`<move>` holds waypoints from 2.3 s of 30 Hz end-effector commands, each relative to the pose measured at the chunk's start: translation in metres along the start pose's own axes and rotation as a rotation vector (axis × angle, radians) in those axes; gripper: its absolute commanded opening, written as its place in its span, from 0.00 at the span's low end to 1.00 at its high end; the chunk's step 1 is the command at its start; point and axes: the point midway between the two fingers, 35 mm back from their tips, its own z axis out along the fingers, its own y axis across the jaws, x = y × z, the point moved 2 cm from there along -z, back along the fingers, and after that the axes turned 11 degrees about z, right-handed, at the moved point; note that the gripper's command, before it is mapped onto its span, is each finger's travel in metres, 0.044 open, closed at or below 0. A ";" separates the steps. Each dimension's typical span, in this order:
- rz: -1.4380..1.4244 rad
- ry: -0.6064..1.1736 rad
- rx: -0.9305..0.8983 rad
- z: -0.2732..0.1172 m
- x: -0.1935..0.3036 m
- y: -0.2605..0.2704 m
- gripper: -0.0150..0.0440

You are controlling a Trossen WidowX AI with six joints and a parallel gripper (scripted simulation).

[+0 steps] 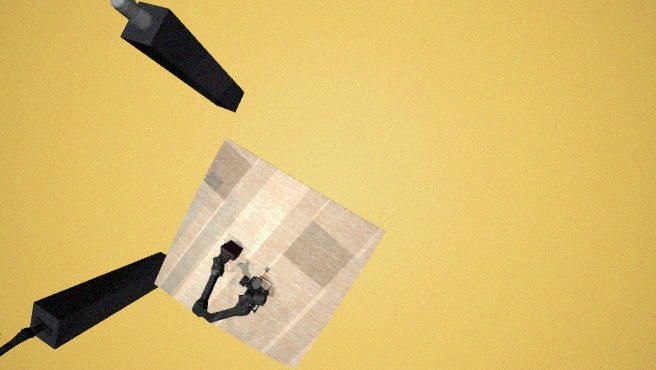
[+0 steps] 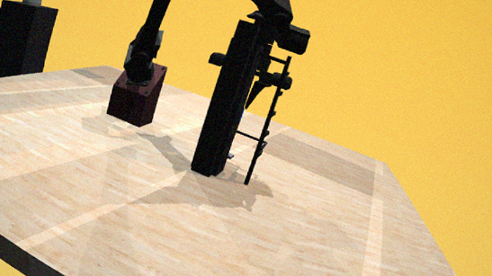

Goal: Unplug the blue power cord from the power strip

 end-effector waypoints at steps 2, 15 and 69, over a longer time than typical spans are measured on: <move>0.002 -0.001 0.006 0.000 0.003 -0.001 0.53; 0.002 -0.001 0.002 0.009 0.002 -0.001 0.39; 0.002 -0.007 0.005 0.001 -0.065 0.014 0.25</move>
